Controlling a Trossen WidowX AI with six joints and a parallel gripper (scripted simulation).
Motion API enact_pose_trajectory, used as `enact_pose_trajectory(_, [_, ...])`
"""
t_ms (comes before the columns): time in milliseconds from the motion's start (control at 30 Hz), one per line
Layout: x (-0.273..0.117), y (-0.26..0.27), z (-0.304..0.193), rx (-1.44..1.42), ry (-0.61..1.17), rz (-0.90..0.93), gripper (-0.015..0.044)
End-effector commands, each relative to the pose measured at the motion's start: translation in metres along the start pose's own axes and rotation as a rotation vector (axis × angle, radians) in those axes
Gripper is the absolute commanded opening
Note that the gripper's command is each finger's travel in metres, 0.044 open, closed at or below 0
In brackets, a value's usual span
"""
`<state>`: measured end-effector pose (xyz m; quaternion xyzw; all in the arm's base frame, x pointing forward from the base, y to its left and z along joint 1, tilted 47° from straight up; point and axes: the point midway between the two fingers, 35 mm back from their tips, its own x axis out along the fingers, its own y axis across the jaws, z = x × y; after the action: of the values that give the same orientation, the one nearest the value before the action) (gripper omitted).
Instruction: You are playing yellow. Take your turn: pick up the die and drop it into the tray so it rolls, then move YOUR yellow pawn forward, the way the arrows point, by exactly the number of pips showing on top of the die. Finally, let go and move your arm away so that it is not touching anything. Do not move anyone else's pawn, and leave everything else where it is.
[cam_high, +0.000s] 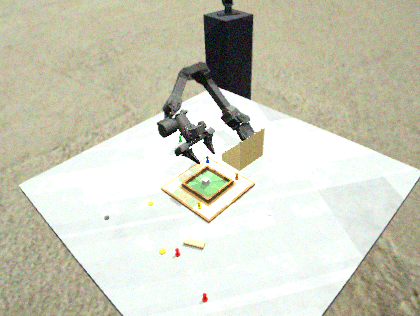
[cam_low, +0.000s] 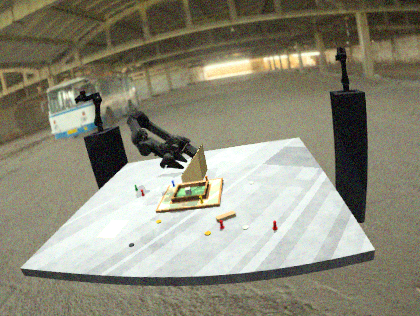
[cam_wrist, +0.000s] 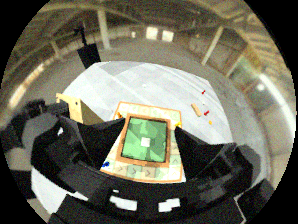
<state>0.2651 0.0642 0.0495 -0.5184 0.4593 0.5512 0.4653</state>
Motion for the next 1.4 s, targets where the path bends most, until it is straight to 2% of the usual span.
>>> enact_pose_trajectory(0, [0.002, 0.0, 0.0, 0.015, 0.061, 0.016, 0.044])
enact_pose_trajectory(100, [0.025, 0.004, -0.009, 0.047, 0.362, 0.081, 0.044])
enact_pose_trajectory(200, [0.038, 0.002, -0.014, 0.032, 0.693, 0.046, 0.044])
enact_pose_trajectory(300, [0.04, -0.003, -0.013, 0.007, 0.845, -0.01, 0.044])
enact_pose_trajectory(367, [0.04, -0.003, -0.013, 0.007, 0.845, -0.01, 0.044])
enact_pose_trajectory(400, [0.042, 0.004, -0.013, 0.013, 0.755, 0.037, 0.044])
enact_pose_trajectory(433, [0.042, 0.004, -0.013, 0.013, 0.755, 0.037, 0.044])
enact_pose_trajectory(533, [0.047, -0.013, -0.008, 0.15, 0.767, -0.026, 0.0361])
enact_pose_trajectory(733, [0.077, -0.076, 0.005, 0.704, 0.774, -0.295, 0.0204])
enact_pose_trajectory(900, [0.107, -0.115, 0.012, 1.095, 0.735, -0.501, 0.02])
enact_pose_trajectory(1367, [0.111, -0.118, 0.008, 1.11, 0.733, -0.509, 0.02])
